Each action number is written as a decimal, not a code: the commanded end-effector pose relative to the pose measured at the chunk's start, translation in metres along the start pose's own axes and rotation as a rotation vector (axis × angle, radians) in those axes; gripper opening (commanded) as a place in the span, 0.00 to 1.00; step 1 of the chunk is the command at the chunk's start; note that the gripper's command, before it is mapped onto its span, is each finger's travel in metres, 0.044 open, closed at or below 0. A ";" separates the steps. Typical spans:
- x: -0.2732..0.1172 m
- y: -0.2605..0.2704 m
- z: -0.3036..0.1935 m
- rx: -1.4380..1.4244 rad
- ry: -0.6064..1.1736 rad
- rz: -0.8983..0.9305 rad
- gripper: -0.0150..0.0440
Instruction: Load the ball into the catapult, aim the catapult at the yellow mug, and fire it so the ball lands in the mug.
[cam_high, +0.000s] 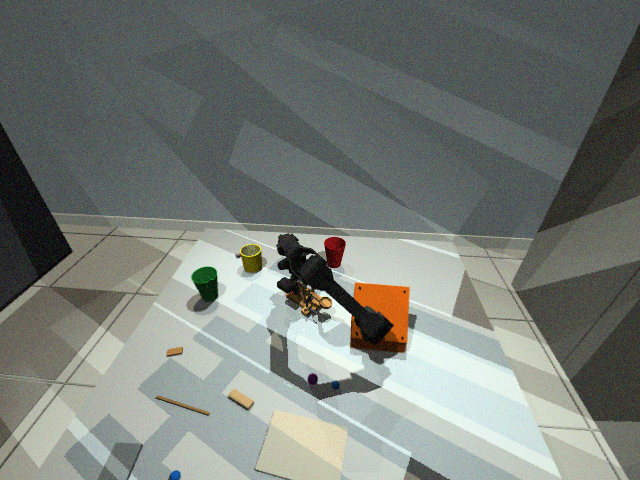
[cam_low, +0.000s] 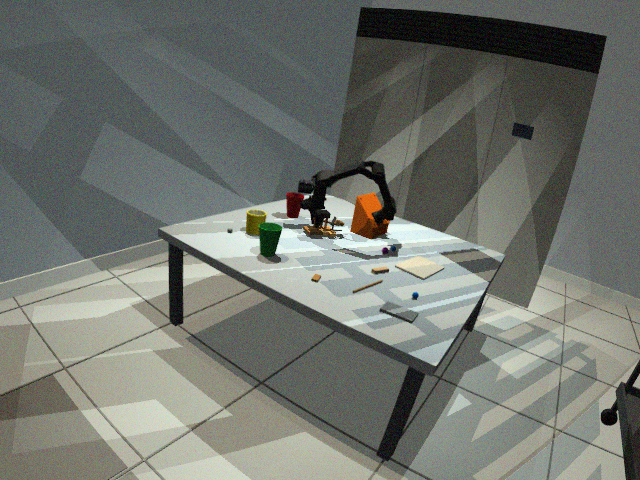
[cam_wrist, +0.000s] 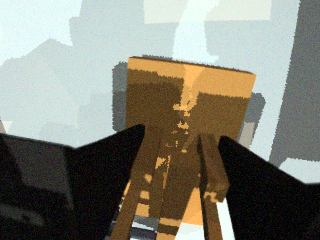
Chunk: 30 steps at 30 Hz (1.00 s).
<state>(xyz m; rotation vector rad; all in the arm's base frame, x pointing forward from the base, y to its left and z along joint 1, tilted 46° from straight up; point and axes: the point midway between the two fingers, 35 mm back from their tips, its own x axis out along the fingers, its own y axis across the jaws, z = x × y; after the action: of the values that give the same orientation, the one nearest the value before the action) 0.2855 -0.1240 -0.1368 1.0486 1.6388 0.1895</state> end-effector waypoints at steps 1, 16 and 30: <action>0.004 0.000 0.000 0.006 -0.006 0.006 0.25; 0.007 0.000 -0.001 0.002 0.003 0.001 0.52; -0.082 -0.002 0.000 0.004 0.002 -0.002 1.00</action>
<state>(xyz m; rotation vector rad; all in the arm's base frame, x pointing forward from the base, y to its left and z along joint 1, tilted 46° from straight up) 0.2819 -0.1479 -0.1117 1.0670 1.6722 0.2024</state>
